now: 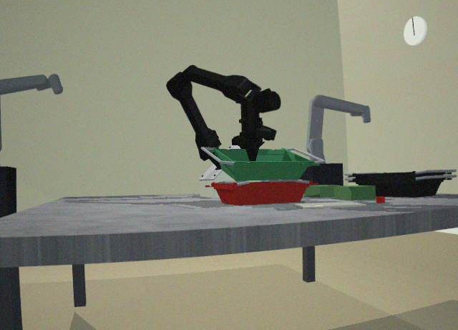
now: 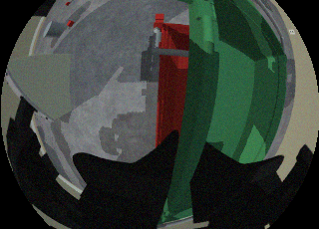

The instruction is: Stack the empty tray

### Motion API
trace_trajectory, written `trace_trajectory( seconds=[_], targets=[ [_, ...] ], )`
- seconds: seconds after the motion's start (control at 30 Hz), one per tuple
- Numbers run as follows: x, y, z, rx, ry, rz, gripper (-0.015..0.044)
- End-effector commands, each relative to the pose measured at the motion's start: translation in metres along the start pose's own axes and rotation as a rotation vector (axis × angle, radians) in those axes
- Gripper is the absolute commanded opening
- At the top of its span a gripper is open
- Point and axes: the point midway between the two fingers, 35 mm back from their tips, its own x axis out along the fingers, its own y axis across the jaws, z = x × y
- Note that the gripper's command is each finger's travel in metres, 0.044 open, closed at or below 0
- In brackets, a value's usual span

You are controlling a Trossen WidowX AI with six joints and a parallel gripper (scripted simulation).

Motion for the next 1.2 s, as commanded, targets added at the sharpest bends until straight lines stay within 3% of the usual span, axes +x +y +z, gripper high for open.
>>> trace_trajectory(
  seconds=[0.0,1.17],
  targets=[
    [0.004,0.005,-0.001,-0.003,-0.002,0.021,0.0000],
    [0.011,0.008,-0.001,-0.003,-0.002,0.021,0.0000]
  ],
)
